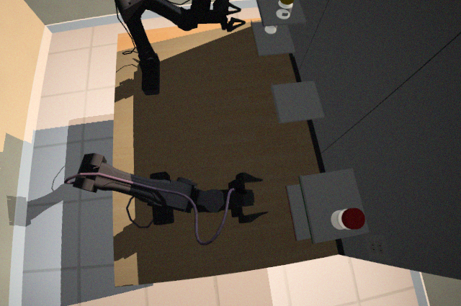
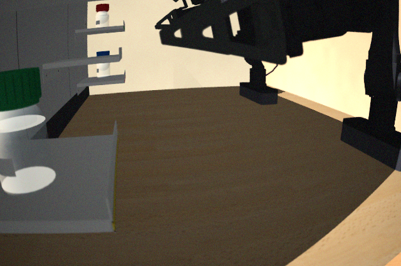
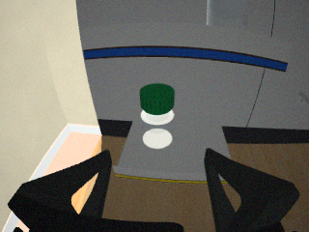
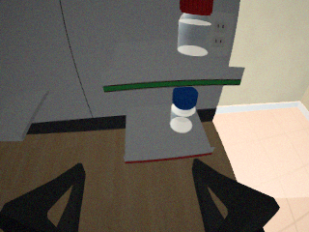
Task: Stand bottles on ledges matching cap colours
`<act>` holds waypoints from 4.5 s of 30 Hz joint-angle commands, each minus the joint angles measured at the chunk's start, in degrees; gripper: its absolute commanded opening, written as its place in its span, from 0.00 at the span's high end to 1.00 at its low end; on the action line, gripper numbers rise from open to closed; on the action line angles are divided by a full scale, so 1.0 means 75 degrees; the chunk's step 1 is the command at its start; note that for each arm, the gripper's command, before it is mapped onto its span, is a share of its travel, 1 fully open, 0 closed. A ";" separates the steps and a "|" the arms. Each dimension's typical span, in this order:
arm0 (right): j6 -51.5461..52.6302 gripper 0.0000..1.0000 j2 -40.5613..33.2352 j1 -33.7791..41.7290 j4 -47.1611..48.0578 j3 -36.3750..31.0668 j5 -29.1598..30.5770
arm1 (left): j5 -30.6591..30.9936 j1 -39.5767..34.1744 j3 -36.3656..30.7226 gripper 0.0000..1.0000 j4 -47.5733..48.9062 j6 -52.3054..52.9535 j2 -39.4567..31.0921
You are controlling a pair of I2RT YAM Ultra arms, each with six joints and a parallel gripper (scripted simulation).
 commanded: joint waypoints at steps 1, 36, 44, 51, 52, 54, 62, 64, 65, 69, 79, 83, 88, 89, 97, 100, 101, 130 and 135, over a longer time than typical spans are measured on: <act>-0.0170 0.00 -0.0012 -0.0505 -0.1050 0.1154 -0.0539 | -0.0289 -0.0191 0.0414 0.19 0.1324 -0.0092 0.0894; -0.0463 0.00 0.1276 -0.1828 -0.3088 0.4940 -0.1362 | -0.0688 -0.0585 0.2397 0.19 0.2598 -0.0108 0.4200; -0.0419 0.00 0.1210 -0.1781 -0.3092 0.4861 -0.1299 | -0.0734 -0.0626 0.2825 0.19 0.2367 -0.0113 0.4392; -0.0419 0.00 0.1210 -0.1781 -0.3092 0.4861 -0.1299 | -0.0757 -0.0652 0.3105 0.19 0.2248 -0.0116 0.4553; -0.0419 0.00 0.1210 -0.1781 -0.3092 0.4861 -0.1299 | -0.0761 -0.0657 0.3159 0.19 0.2226 -0.0116 0.4584; -0.0419 0.00 0.1210 -0.1781 -0.3092 0.4861 -0.1299 | -0.0761 -0.0667 0.3267 0.19 0.2180 -0.0116 0.4646; -0.0419 0.00 0.1210 -0.1781 -0.3092 0.4861 -0.1299 | -0.0807 -0.0700 0.3710 0.19 0.1995 -0.0121 0.4899; -0.0419 0.00 0.1210 -0.1781 -0.3092 0.4861 -0.1299 | -0.0807 -0.0700 0.3710 0.19 0.1995 -0.0121 0.4899; -0.0419 0.00 0.1210 -0.1781 -0.3092 0.4861 -0.1299 | -0.0787 -0.0696 0.3777 0.19 0.1965 -0.0120 0.4936; -0.0419 0.00 0.1210 -0.1781 -0.3092 0.4861 -0.1299 | -0.0821 -0.0724 0.3972 0.19 0.1881 -0.0122 0.5047; -0.0419 0.00 0.1210 -0.1781 -0.3092 0.4861 -0.1299 | -0.0800 -0.0724 0.3988 0.28 0.1870 -0.0119 0.5054; -0.0419 0.00 0.1210 -0.1781 -0.3092 0.4861 -0.1299 | -0.0800 -0.0724 0.3988 0.32 0.1870 -0.0119 0.5054; -0.0419 0.00 0.1210 -0.1781 -0.3092 0.4861 -0.1299 | -0.0752 -0.0663 0.3883 0.36 0.1977 -0.0114 0.4972; -0.0419 0.00 0.1210 -0.1781 -0.3092 0.4861 -0.1299 | -0.0752 -0.0663 0.3883 0.38 0.1977 -0.0114 0.4972; -0.0419 0.00 0.1210 -0.1781 -0.3092 0.4861 -0.1299 | -0.0757 -0.0663 0.3883 0.47 0.1977 -0.0111 0.4973; -0.0419 0.00 0.1210 -0.1781 -0.3092 0.4861 -0.1299 | -0.0745 -0.0651 0.3853 0.53 0.1992 -0.0106 0.4948; -0.0419 0.00 0.1210 -0.1781 -0.3092 0.4861 -0.1299 | -0.0745 -0.0651 0.3853 0.53 0.1992 -0.0106 0.4948; -0.0419 0.00 0.1210 -0.1781 -0.3092 0.4861 -0.1299 | -0.1079 -0.0363 0.2919 0.50 0.1808 -0.0069 0.4658; -0.0419 0.00 0.1210 -0.1781 -0.3092 0.4861 -0.1299 | -0.0938 -0.0331 0.2664 0.50 0.1987 -0.0064 0.4511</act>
